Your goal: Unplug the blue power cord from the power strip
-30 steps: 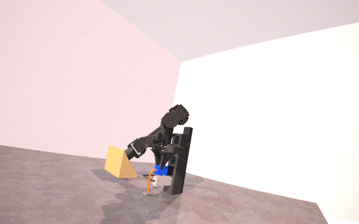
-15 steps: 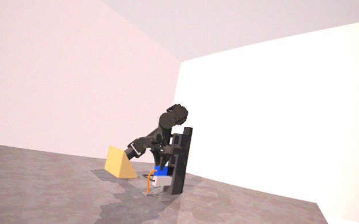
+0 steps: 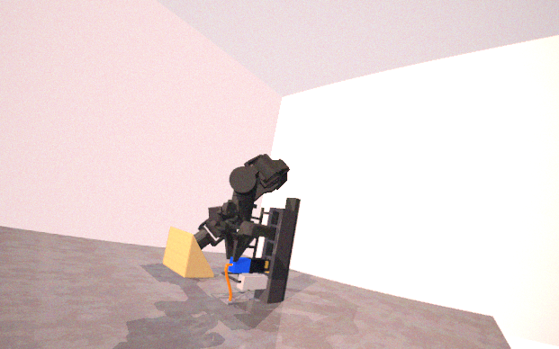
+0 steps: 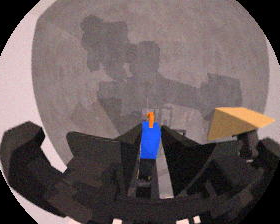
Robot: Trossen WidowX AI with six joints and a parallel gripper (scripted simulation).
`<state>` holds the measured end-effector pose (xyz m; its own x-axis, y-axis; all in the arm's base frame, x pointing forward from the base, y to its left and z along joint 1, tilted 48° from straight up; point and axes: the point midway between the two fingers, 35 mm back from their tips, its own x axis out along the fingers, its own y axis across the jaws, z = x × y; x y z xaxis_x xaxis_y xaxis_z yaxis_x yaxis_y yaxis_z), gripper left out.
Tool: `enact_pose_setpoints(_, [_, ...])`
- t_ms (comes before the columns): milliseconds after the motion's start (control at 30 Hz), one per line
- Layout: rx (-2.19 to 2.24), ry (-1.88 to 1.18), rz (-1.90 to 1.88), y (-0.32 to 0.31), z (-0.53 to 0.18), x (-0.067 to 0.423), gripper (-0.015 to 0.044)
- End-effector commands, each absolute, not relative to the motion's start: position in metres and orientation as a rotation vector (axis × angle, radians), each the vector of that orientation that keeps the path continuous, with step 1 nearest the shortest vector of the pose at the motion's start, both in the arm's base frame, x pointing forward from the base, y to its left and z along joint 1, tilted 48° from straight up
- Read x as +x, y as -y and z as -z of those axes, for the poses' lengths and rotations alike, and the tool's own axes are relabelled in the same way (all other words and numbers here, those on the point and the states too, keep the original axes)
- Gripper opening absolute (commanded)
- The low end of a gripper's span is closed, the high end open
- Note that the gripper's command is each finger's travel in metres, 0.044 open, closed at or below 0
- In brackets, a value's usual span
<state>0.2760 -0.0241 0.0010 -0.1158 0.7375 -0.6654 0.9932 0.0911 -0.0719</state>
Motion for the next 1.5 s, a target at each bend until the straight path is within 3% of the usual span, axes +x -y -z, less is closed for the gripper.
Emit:
enact_pose_setpoints(0, [1.687,-1.897,0.726,0.033,0.003,0.278,0.0000])
enact_pose_setpoints(567, [1.689,-1.898,0.725,0.043,0.013,0.278,0.0440])
enact_pose_setpoints(733, [1.688,-1.898,0.725,0.075,0.036,0.278,0.0440])
enact_pose_setpoints(1467, [1.688,-1.898,0.725,0.075,0.036,0.278,0.0440])
